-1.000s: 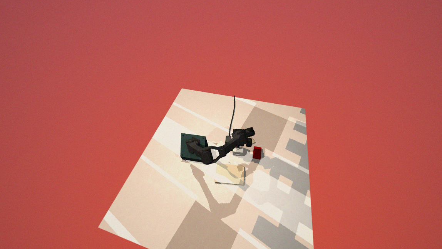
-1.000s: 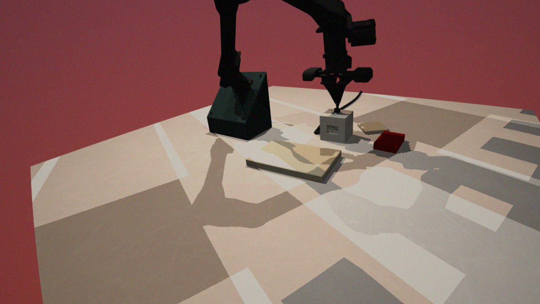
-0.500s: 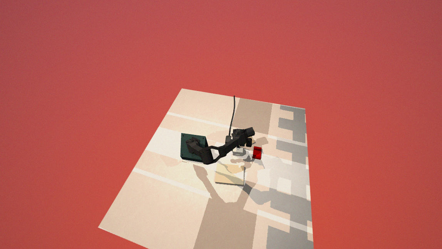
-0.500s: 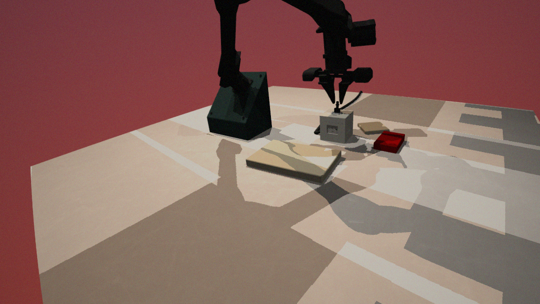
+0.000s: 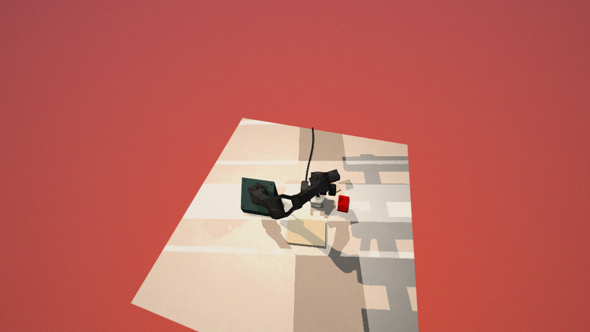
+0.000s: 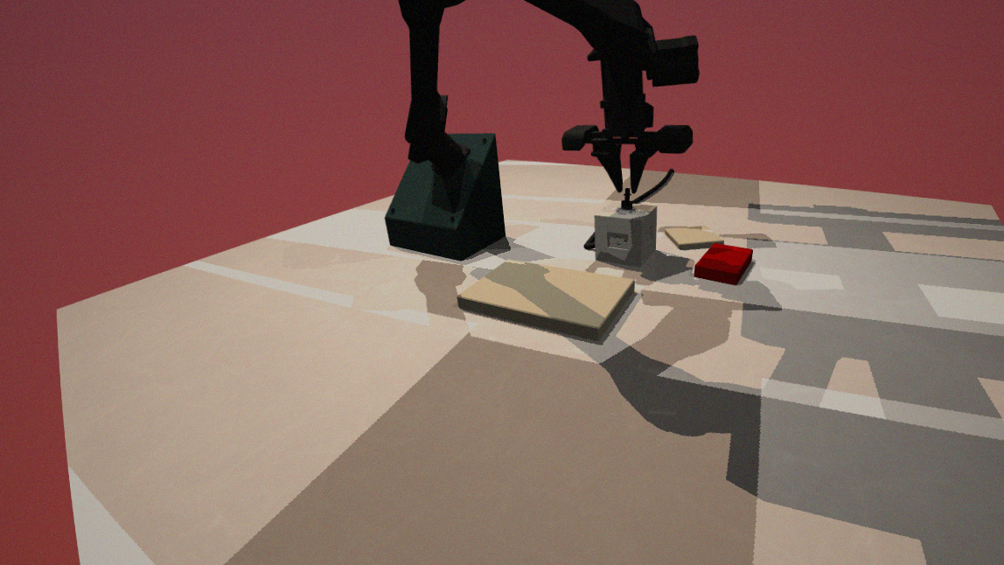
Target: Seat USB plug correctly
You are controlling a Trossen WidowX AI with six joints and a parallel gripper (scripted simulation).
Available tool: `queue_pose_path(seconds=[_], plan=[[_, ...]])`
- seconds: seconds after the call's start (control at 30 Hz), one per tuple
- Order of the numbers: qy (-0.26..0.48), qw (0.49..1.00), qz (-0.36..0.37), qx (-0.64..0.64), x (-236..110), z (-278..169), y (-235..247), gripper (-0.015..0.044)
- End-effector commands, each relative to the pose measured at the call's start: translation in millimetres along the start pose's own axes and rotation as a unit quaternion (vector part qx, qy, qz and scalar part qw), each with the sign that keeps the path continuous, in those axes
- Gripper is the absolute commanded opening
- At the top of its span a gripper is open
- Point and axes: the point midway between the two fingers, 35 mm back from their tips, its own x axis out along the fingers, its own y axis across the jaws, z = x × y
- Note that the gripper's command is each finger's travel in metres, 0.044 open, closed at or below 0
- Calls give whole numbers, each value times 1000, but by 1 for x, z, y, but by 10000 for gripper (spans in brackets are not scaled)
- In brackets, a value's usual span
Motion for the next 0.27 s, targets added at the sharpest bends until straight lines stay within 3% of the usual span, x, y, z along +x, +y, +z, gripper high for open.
queue_pose_path(seconds=[0.0, 0.23], plan=[[-1, 1000, -1, 2, -3, 0, -1, 95], [-1, 1000, -1, 1, -10, 1, -1, 95]])
